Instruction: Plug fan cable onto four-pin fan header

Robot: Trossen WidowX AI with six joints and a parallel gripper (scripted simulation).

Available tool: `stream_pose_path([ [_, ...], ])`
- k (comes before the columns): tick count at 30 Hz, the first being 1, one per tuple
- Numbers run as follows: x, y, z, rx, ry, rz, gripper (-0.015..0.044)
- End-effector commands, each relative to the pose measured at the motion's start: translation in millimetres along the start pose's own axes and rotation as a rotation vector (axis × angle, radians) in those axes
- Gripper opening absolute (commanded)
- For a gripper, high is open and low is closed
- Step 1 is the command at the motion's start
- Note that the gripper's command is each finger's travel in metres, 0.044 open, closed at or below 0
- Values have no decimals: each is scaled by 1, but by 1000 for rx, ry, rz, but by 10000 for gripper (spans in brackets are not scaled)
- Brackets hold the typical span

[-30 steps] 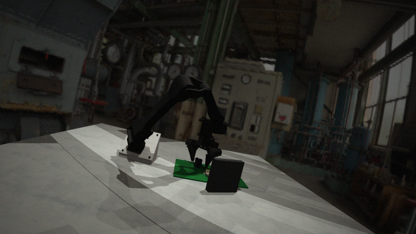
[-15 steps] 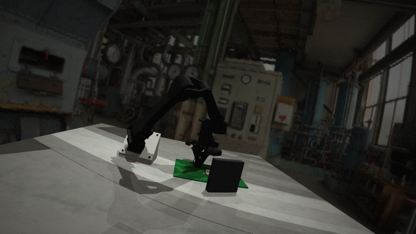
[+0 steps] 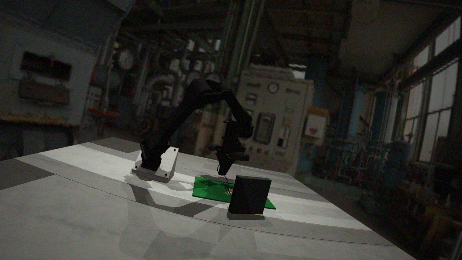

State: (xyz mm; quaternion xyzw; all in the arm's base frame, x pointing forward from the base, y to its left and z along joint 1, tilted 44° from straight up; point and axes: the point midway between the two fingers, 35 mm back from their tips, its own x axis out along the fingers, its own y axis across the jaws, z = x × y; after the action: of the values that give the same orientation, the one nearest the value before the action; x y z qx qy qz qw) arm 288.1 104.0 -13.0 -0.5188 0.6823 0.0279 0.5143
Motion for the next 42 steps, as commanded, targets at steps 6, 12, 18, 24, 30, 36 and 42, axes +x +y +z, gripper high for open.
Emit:
stream_pose_path([
  [6, -1, -33, -11, 185, 8, 11, 0],
  [12, 0, -68, -25, 384, 10, 7, 0],
  [18, 1, -89, -36, 498, 14, 3, 0],
  [24, 2, -89, -36, 498, 14, 3, 0],
  [30, -1, -93, -31, 508, 13, 3, 0],
  [36, -1, -94, -29, 508, 13, 3, 0],
  [42, -1, -94, -29, 508, 13, 3, 0],
])
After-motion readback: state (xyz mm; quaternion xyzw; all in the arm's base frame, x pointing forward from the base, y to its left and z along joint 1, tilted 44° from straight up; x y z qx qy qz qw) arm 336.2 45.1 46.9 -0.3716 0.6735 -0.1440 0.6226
